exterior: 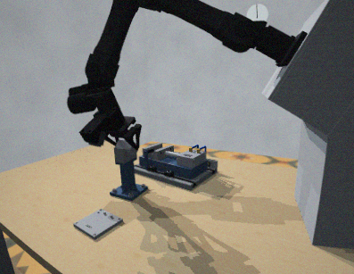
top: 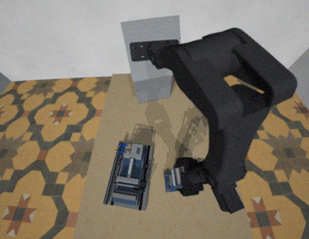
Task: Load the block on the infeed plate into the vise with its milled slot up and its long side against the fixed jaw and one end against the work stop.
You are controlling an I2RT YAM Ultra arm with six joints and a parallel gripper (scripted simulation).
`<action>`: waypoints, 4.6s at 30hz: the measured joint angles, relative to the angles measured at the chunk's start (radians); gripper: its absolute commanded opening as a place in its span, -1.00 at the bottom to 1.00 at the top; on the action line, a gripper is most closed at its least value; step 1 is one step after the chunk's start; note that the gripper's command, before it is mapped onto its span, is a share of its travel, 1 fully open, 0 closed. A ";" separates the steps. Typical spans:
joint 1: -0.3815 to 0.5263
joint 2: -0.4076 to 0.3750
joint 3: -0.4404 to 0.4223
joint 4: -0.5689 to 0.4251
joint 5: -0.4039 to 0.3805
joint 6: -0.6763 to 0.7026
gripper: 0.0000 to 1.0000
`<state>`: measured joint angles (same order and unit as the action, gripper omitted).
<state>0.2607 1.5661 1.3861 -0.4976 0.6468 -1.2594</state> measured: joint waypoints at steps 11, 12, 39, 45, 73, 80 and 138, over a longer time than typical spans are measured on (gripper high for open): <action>-0.044 -0.046 -0.049 0.058 -0.131 -0.052 0.62; -0.050 -0.051 -0.054 0.063 -0.144 -0.057 0.62; -0.204 -0.121 -0.139 0.160 -0.533 -0.163 0.62; -0.234 -0.123 -0.150 0.173 -0.618 -0.181 0.62; -0.401 -0.097 -0.166 0.217 -1.040 -0.261 0.62; -0.430 -0.082 -0.166 0.222 -1.131 -0.280 0.62; -0.581 0.110 -0.063 0.192 -1.678 -0.425 0.62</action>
<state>-0.3206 1.6764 1.3235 -0.3058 -1.0317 -1.6840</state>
